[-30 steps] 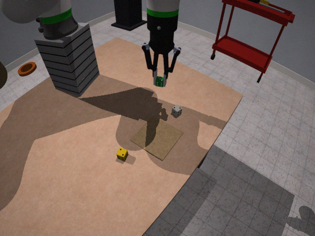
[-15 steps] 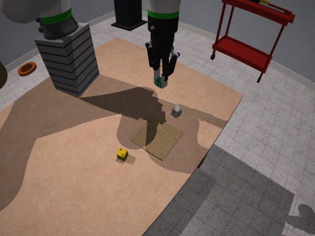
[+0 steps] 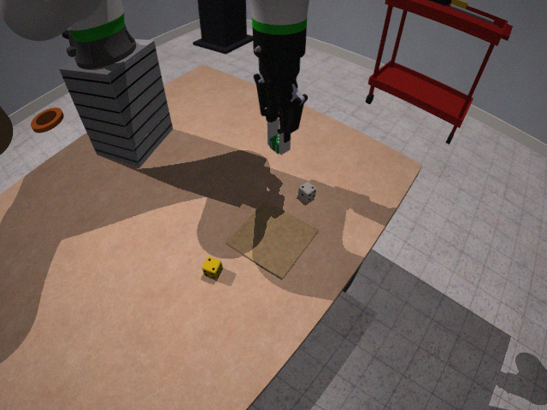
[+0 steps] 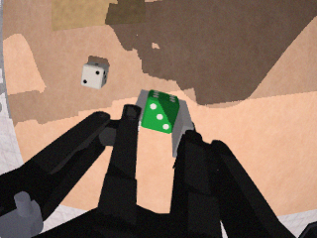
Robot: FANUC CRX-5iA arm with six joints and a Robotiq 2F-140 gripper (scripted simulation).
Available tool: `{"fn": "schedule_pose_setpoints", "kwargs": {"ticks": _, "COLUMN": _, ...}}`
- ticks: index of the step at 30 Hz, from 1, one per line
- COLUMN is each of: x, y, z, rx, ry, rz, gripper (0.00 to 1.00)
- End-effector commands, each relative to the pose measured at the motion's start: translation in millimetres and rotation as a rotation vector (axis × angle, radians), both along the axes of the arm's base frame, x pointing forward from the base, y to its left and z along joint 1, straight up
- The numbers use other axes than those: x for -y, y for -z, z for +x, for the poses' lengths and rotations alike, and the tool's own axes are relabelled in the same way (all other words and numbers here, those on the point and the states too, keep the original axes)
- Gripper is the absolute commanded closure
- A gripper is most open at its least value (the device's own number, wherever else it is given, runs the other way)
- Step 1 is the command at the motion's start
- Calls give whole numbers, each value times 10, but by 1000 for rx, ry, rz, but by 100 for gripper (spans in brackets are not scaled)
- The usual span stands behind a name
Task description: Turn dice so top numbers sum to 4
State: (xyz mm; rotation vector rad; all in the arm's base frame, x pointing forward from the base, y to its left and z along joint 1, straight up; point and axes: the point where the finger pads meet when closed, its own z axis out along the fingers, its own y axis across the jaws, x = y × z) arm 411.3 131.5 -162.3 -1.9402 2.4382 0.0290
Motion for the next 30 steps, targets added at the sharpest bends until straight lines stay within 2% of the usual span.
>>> {"fn": "schedule_pose_setpoints", "kwargs": {"ticks": 1, "x": 5, "y": 5, "z": -1, "rx": 21, "ry": -2, "rz": 86, "gripper": 84}}
{"fn": "schedule_pose_setpoints", "kwargs": {"ticks": 7, "x": 63, "y": 37, "z": -26, "rx": 56, "ry": -1, "rz": 265, "gripper": 84}}
{"fn": "schedule_pose_setpoints", "kwargs": {"ticks": 10, "x": 64, "y": 37, "z": -27, "rx": 56, "ry": -1, "rz": 268, "gripper": 84}}
{"fn": "schedule_pose_setpoints", "kwargs": {"ticks": 12, "x": 65, "y": 38, "z": -19, "rx": 77, "ry": -1, "rz": 341, "gripper": 84}}
{"fn": "schedule_pose_setpoints", "kwargs": {"ticks": 23, "x": 73, "y": 39, "z": -10, "rx": 119, "ry": -2, "rz": 509, "gripper": 84}}
{"fn": "schedule_pose_setpoints", "kwargs": {"ticks": 26, "x": 73, "y": 38, "z": -9, "rx": 121, "ry": -2, "rz": 513, "gripper": 84}}
{"fn": "schedule_pose_setpoints", "kwargs": {"ticks": 28, "x": 93, "y": 56, "z": -25, "rx": 136, "ry": -2, "rz": 593, "gripper": 84}}
{"fn": "schedule_pose_setpoints", "kwargs": {"ticks": 30, "x": 96, "y": 54, "z": -19, "rx": 143, "ry": -2, "rz": 612, "gripper": 84}}
